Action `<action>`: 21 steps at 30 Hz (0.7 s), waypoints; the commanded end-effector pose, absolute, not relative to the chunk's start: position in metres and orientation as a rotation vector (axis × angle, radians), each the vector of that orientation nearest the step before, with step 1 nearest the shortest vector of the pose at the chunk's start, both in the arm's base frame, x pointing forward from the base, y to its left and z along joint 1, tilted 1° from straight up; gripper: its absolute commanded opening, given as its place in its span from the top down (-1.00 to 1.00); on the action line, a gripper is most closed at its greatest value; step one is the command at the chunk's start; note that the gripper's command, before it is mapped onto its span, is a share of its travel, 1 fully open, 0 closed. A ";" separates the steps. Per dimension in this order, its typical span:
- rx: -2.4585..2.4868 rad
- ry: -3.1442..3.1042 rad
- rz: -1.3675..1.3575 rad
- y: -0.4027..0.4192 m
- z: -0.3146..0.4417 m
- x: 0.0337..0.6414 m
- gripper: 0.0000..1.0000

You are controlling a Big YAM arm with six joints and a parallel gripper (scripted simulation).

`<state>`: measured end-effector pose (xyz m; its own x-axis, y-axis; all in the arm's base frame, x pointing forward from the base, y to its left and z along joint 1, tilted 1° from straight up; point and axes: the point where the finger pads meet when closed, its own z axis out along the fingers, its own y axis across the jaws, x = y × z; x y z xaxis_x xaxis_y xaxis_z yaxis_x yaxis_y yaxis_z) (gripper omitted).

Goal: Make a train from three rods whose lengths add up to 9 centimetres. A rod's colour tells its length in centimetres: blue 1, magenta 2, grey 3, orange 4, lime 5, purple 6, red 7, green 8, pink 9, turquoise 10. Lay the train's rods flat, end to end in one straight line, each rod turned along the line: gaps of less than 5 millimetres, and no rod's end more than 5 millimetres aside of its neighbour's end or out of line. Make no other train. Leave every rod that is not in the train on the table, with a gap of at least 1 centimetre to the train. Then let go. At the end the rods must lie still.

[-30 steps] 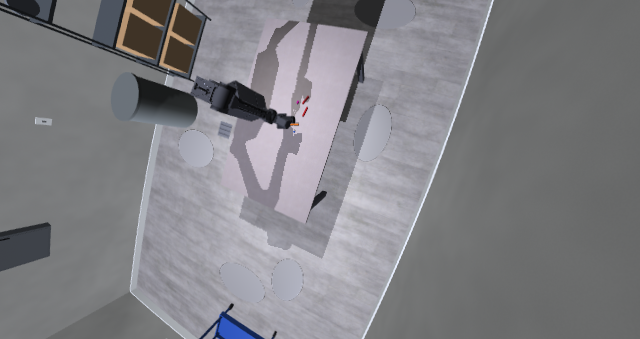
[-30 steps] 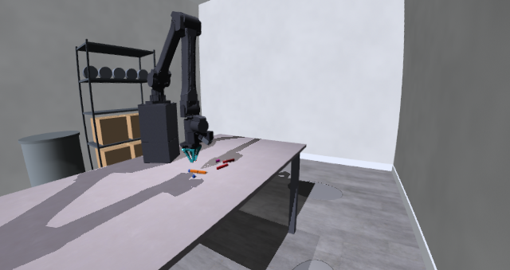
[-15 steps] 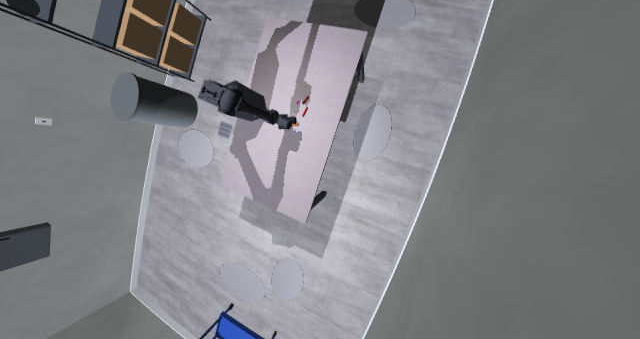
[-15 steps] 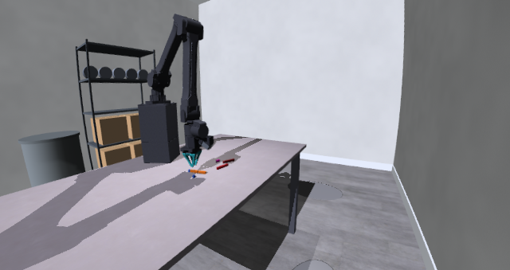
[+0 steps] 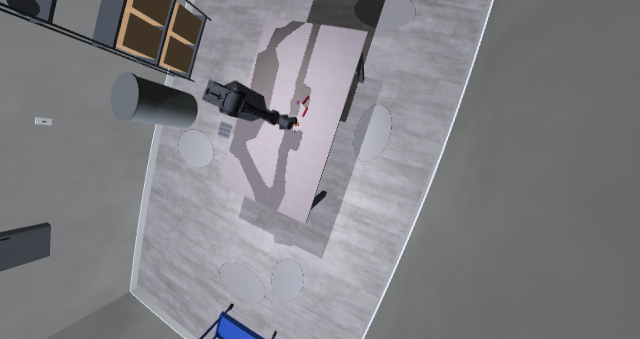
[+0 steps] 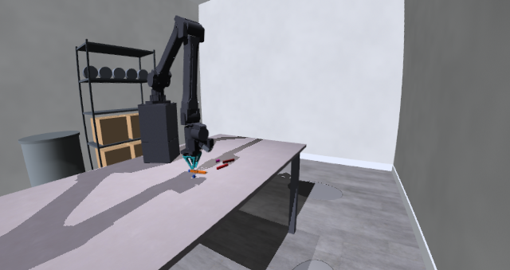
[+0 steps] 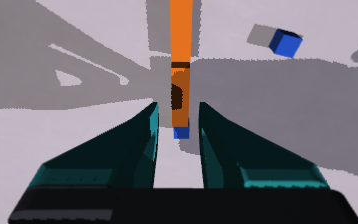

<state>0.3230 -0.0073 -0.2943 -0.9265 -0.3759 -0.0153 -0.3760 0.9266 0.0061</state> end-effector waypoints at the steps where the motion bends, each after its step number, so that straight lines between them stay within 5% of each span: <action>1: -0.603 3.052 0.013 -0.009 -0.298 0.329 0.53; 21: -0.602 3.044 0.010 -0.009 -0.295 0.333 0.53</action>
<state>0.3226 -0.0072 -0.2953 -0.9266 -0.3759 -0.0145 -0.3760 0.9266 0.0064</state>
